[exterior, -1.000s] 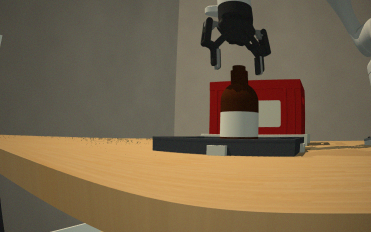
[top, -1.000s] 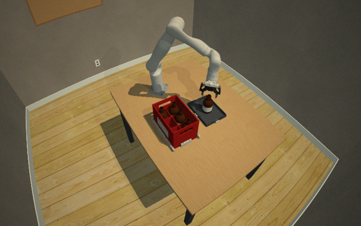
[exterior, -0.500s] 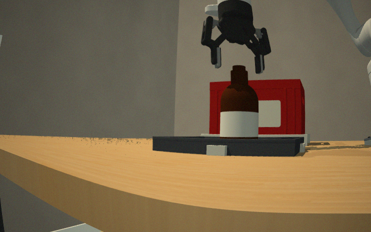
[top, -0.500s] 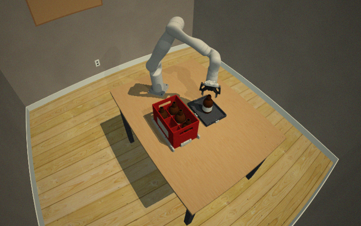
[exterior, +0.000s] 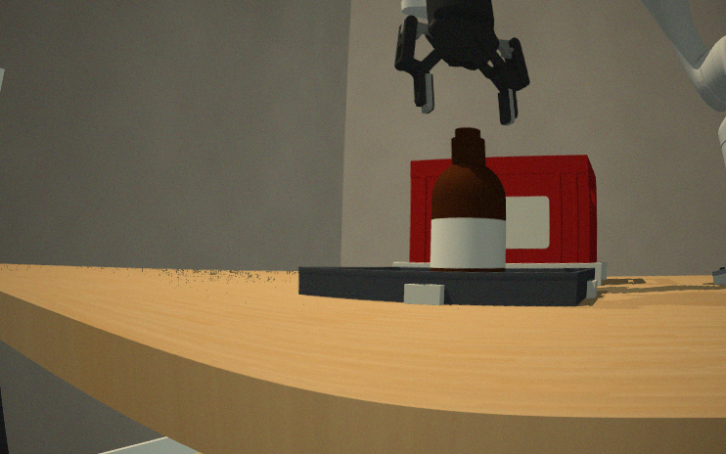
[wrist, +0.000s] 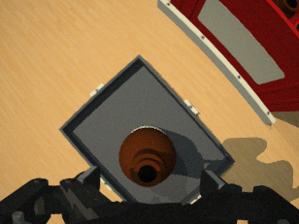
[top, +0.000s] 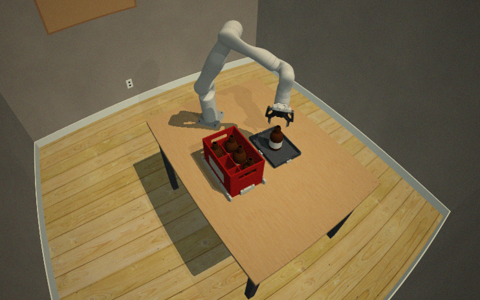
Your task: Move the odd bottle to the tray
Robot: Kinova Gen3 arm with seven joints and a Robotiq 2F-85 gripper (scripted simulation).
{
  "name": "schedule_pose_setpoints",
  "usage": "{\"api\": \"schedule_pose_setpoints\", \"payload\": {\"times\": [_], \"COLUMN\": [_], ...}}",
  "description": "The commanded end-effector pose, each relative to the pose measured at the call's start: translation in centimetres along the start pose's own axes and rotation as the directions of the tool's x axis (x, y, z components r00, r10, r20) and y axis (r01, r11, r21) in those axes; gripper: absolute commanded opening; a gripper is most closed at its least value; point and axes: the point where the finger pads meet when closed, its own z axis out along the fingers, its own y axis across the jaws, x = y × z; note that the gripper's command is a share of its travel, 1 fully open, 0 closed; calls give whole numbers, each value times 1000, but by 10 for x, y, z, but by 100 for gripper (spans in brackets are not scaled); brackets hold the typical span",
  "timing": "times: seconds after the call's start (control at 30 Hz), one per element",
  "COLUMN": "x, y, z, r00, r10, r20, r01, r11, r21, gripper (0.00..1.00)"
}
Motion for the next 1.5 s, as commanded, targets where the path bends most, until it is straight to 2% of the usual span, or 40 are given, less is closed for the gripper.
{"api": "schedule_pose_setpoints", "payload": {"times": [0.0,0.7,1.33,1.37,1.47], "x": [1,1,1,1,1], "y": [-3,-2,-2,-2,-2], "z": [-10,-56,-65,-65,-65], "r00": [1000,1000,1000,1000,1000], "r10": [1,1,1,1,1], "r20": [-2,-2,-2,-2,-2], "r01": [-1,-1,-1,-1,-1], "r11": [1000,1000,1000,1000,1000], "r21": [12,12,12,12,12], "gripper": [100,100,100,0,0]}}
